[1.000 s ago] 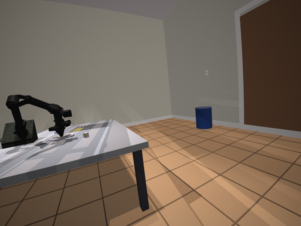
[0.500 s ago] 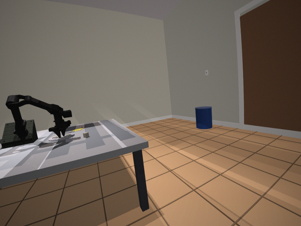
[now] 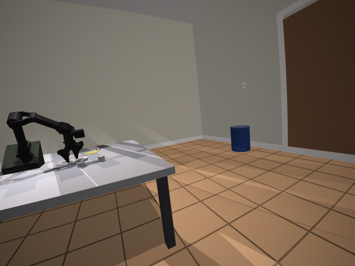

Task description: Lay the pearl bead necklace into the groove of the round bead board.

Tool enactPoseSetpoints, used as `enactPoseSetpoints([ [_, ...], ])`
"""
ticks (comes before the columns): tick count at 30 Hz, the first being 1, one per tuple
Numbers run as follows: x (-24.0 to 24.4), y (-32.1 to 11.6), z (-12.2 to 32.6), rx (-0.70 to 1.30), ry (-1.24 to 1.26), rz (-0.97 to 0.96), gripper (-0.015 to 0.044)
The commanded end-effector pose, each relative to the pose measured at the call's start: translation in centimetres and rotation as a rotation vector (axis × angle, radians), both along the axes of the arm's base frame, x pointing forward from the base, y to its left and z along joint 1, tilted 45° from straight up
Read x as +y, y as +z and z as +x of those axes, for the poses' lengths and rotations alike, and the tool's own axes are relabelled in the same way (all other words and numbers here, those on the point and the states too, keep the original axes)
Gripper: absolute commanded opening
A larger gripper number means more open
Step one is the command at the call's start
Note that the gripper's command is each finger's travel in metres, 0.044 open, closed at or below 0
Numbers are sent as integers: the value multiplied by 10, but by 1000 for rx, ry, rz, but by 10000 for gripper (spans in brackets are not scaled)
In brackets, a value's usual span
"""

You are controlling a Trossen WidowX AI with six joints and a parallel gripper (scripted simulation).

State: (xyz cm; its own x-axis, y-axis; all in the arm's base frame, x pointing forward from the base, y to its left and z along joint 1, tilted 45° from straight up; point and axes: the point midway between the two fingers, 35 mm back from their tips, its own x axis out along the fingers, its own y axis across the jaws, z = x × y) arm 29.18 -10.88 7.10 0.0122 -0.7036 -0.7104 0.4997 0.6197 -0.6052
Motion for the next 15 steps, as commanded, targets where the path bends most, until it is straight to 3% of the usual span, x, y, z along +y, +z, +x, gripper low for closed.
enactPoseSetpoints([
  [1, 0, 2, 0, -6, -2, -5, 440],
  [10, 0, 2, 0, -6, -2, -5, 440],
  [15, 22, -6, -15, -108, -105, 6, 309],
])
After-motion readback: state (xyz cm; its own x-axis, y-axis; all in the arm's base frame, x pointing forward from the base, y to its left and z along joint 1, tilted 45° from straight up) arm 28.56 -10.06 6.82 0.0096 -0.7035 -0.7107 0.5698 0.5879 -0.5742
